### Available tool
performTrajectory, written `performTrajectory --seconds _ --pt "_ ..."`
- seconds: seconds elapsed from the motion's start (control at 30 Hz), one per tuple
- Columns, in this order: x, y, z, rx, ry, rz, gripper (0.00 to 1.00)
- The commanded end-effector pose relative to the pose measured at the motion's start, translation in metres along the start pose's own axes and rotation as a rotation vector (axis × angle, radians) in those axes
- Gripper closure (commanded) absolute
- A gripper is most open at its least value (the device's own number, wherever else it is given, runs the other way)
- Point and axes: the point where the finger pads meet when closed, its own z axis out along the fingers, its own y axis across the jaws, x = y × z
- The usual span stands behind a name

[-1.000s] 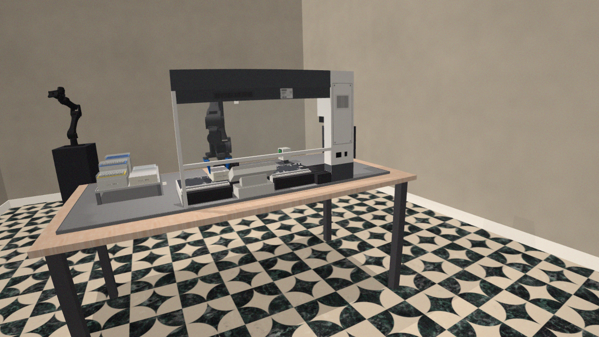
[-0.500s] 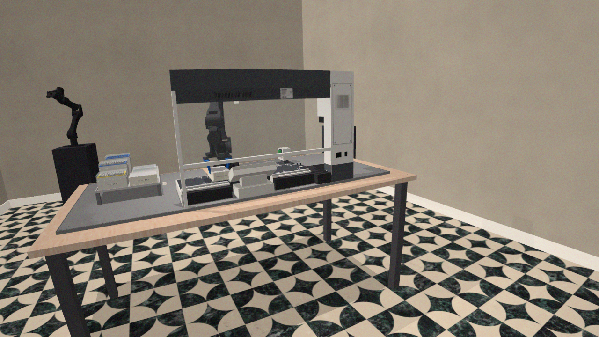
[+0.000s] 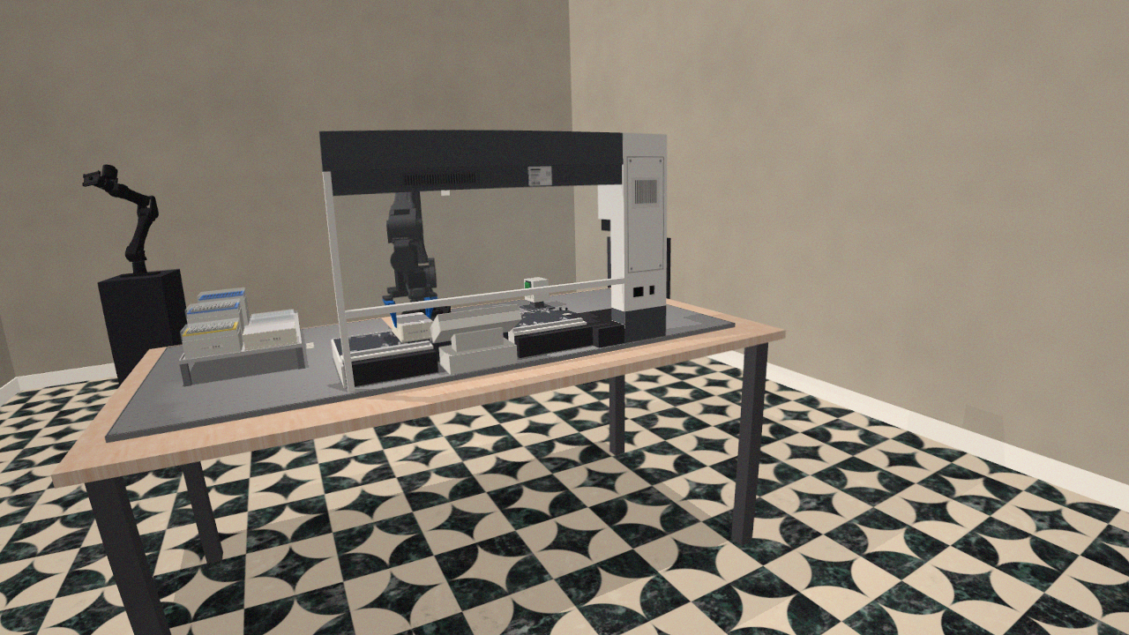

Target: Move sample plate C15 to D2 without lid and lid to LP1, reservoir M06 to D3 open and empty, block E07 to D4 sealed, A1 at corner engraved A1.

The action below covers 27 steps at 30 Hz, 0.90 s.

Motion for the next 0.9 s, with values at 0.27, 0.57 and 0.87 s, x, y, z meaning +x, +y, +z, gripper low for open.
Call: performTrajectory --seconds 0.27,0.57,0.87 --pt "-0.018 -0.013 -0.025 0.025 -0.072 0.007 1.00" --pt "-0.019 -0.013 -0.026 0.026 -0.073 0.008 1.00" --pt "-0.015 -0.012 -0.014 0.020 -0.056 0.007 1.00"
